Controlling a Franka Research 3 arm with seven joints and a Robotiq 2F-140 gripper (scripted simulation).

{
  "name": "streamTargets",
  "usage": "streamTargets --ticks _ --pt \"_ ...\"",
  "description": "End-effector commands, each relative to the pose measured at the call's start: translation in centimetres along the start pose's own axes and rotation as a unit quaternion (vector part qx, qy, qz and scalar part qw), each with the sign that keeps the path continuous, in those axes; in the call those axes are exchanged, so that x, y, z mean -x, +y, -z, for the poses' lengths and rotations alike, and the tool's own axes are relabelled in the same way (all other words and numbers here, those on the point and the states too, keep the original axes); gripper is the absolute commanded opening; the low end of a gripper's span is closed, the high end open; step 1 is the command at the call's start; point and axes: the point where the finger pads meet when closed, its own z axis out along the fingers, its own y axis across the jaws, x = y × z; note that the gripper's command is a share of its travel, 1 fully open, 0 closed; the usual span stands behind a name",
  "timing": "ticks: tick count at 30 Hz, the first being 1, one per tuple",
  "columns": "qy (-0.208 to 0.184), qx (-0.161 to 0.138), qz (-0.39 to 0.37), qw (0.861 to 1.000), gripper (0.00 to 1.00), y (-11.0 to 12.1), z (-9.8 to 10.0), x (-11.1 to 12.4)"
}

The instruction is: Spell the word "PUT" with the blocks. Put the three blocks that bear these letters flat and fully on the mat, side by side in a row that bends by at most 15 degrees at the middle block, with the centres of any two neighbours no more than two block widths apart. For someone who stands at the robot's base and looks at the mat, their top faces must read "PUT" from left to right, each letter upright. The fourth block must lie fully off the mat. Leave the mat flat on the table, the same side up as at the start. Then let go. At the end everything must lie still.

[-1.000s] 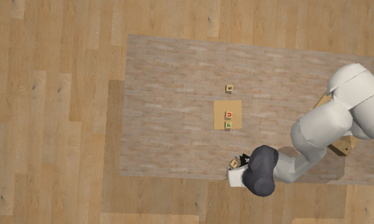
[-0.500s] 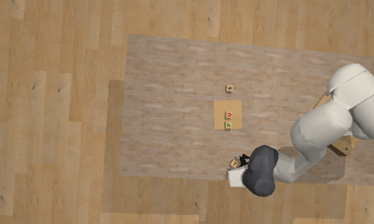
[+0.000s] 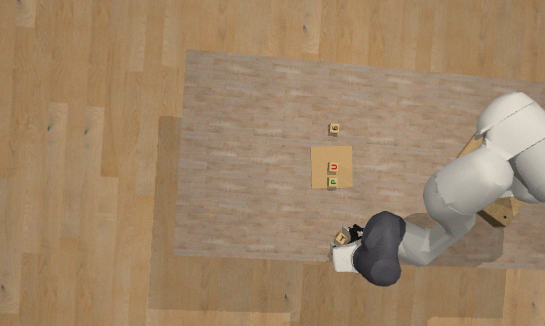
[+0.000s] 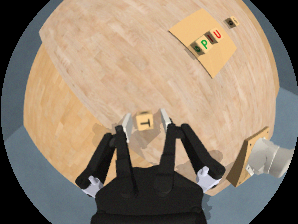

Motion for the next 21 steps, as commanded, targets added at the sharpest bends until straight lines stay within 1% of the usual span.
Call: streamTargets --ticks 1,7,8,21 --pt "0.001 -0.002 0.000 1.000 0.40 -0.22 0.03 -0.03" --pt "0.001 -0.002 0.000 1.000 0.40 -0.22 0.03 -0.03" --pt "0.001 -0.002 0.000 1.000 0.28 -0.22 0.03 -0.03" --pt "0.001 -0.002 0.000 1.000 0.28 -0.22 0.03 -0.03"
